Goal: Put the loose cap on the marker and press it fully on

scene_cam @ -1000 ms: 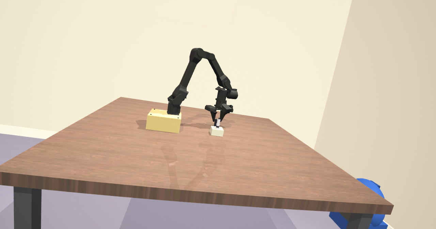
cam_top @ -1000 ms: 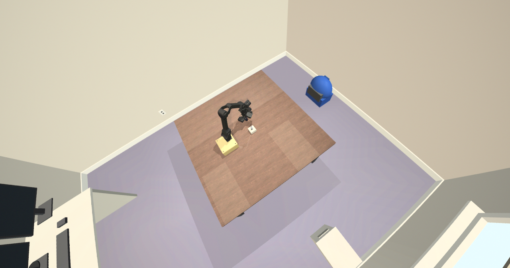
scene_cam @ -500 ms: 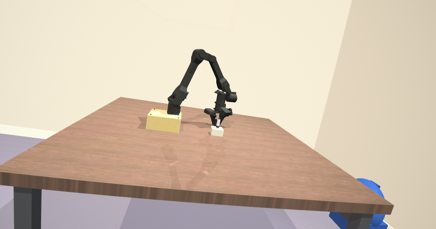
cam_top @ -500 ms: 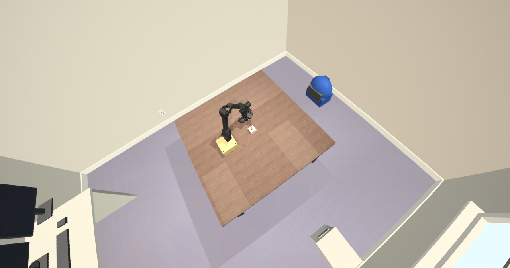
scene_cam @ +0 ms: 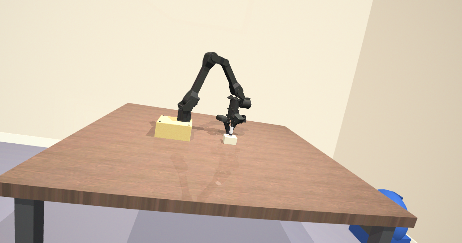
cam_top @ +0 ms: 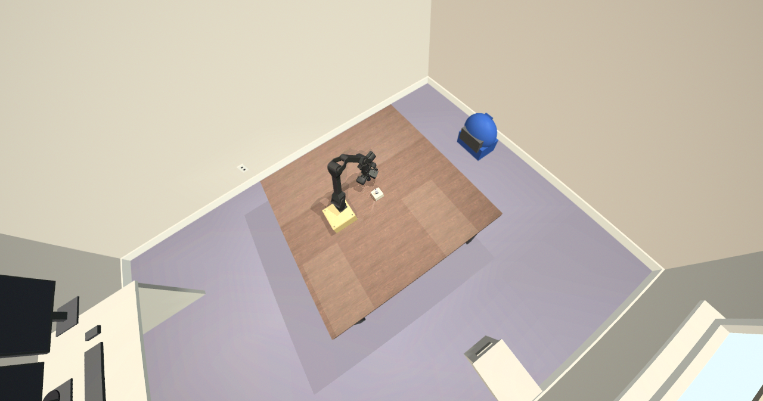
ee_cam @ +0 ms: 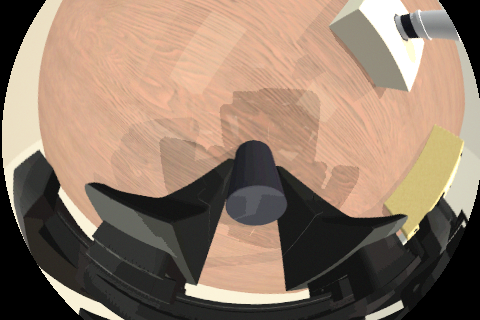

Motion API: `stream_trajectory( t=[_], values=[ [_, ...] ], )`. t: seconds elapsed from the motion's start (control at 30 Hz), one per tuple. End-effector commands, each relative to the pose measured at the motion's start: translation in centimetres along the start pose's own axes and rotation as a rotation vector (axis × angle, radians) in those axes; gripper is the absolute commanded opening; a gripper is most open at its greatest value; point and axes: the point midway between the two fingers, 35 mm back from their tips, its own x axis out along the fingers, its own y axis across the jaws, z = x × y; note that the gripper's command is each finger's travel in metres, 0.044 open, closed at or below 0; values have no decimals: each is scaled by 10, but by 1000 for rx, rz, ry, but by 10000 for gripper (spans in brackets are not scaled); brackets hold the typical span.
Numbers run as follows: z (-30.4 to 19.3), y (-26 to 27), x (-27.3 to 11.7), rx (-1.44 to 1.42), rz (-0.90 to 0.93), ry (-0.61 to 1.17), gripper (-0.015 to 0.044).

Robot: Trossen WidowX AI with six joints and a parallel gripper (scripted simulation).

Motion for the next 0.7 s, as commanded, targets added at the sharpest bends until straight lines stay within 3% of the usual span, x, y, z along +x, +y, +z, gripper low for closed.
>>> stream_trajectory(
  t=[0.0,0.67],
  values=[
    [0,3,-13,3,8,-4,0],
    [8,-1,-62,3,8,-5,0]
  ],
)
